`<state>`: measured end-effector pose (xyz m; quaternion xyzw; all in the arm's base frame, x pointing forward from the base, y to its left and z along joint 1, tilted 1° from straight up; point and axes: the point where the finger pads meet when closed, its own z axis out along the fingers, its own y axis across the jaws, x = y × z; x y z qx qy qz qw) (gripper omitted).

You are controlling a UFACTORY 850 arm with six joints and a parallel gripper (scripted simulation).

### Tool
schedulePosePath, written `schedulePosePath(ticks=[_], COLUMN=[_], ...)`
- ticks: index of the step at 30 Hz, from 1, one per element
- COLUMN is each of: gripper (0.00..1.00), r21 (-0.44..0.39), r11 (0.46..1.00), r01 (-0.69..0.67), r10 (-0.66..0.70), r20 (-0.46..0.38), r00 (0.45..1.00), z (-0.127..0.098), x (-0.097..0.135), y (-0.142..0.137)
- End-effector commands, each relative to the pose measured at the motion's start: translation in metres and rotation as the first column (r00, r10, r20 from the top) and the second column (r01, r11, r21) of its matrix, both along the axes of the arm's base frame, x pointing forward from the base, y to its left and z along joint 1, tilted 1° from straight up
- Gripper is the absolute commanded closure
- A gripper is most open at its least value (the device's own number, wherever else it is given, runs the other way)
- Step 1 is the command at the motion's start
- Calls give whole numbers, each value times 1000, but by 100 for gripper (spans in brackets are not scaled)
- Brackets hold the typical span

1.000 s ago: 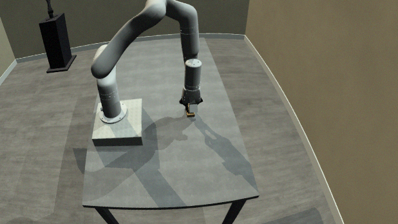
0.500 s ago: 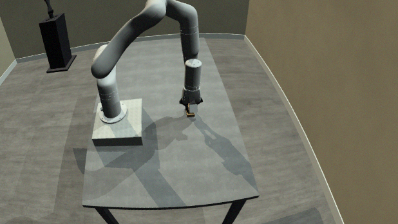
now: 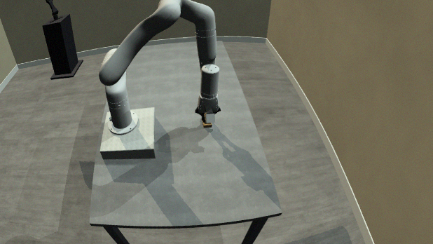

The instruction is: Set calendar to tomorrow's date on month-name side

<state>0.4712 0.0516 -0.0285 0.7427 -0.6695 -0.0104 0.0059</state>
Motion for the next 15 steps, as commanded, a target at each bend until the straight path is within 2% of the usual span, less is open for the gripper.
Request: schedulePosePath(ticks=[1, 15], gripper=[71, 71], r21=[0, 0], r11=[1000, 1000], r01=[0, 0], r10=[0, 0], r20=[2, 2], r00=[1000, 1000], z=[0, -4], x=[1, 1], y=[0, 0])
